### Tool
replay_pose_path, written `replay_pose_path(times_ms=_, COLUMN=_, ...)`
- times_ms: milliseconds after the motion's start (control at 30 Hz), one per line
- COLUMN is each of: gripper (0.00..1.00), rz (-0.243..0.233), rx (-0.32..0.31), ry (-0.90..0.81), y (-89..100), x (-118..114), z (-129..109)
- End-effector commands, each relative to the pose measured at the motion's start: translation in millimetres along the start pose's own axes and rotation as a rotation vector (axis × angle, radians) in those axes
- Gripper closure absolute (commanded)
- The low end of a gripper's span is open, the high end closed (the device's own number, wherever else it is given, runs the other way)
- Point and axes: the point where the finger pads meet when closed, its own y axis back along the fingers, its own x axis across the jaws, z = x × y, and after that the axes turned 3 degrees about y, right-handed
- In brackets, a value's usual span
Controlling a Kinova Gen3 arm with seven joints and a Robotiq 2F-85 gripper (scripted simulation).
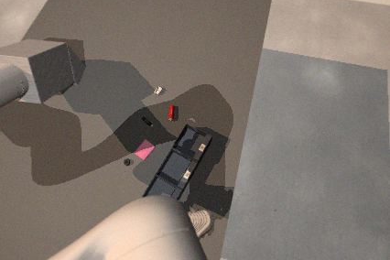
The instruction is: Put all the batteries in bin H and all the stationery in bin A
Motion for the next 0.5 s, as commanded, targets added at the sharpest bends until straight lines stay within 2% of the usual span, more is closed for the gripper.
replay_pose_path(times_ms=0, gripper=0.91, rz=0.009, rx=0.005, ry=0.027, y=7.6, x=7.9, z=-19.0)
replay_pose_path(times_ms=67, gripper=0.91, rz=0.009, rx=0.005, ry=0.027, y=12.3, x=13.8, z=-33.8)
replay_pose_path(times_ms=200, gripper=0.91, rz=0.009, rx=0.005, ry=0.027, y=13.2, x=14.9, z=-36.6)
replay_pose_path(times_ms=333, gripper=0.91, rz=0.053, rx=0.05, ry=0.208, y=23.0, x=22.1, z=-67.6)
replay_pose_path(times_ms=467, gripper=0.91, rz=0.053, rx=0.05, ry=0.208, y=32.9, x=29.4, z=-98.6)
